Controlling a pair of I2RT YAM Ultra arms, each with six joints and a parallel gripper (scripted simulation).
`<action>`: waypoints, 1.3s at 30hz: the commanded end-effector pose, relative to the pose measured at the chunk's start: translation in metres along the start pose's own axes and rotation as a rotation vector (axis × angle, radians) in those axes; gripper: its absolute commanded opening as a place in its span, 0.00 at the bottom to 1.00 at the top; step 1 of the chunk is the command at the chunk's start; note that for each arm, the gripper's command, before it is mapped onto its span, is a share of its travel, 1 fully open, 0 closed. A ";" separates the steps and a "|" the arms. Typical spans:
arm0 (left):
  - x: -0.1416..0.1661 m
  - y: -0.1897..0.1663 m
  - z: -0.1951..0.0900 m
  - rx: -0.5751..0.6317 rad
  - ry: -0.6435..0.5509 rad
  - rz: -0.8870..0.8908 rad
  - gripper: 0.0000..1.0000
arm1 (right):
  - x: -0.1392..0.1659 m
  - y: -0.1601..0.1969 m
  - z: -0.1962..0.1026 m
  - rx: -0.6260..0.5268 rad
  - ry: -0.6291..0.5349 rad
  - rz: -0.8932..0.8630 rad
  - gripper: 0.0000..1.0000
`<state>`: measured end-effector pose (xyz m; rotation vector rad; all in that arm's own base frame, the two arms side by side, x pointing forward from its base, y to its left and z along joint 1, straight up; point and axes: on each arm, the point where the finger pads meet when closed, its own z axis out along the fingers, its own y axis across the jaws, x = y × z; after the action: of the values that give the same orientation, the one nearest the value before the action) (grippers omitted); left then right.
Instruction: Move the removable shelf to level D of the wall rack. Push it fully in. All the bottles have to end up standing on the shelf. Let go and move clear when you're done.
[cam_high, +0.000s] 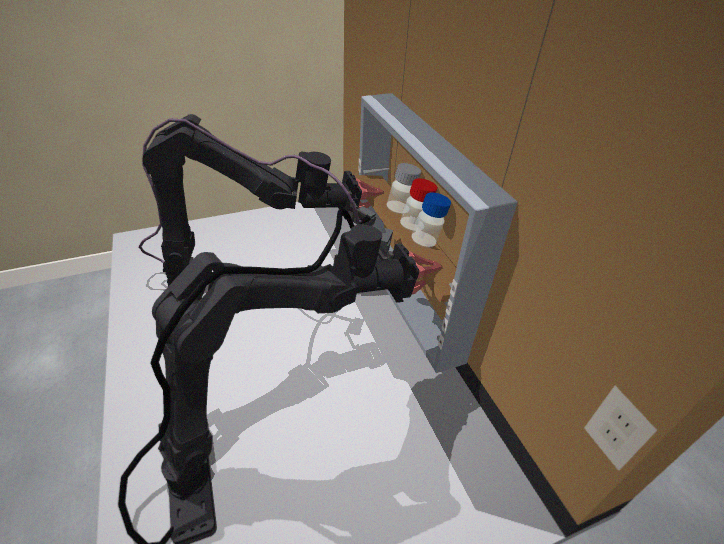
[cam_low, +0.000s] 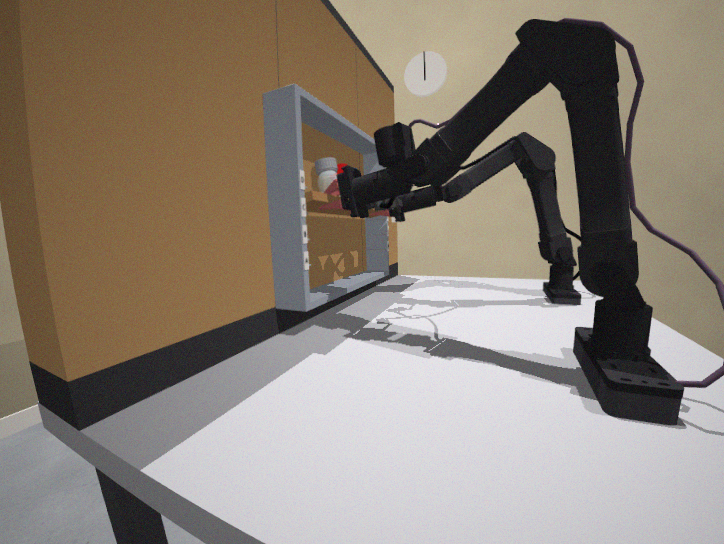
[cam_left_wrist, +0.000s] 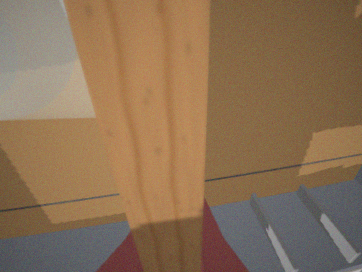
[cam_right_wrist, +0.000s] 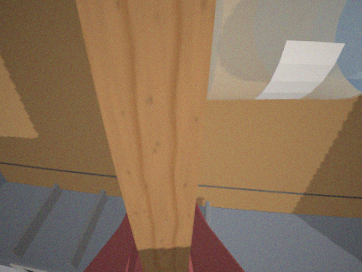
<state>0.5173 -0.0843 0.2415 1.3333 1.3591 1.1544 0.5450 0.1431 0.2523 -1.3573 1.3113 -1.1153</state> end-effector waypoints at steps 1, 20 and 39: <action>0.002 0.060 -0.019 -0.178 0.006 -0.017 0.00 | 0.005 -0.065 -0.022 0.173 0.012 0.013 0.00; 0.002 0.055 -0.040 -0.178 0.006 -0.017 0.00 | 0.005 -0.063 -0.043 0.173 0.012 0.013 0.00; 0.002 0.049 -0.060 -0.178 0.006 -0.017 0.00 | 0.005 -0.059 -0.065 0.173 0.012 0.013 0.00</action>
<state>0.4716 -0.0860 0.2409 1.3329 1.3615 1.1509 0.4989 0.1427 0.2535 -1.3695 1.3146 -1.1157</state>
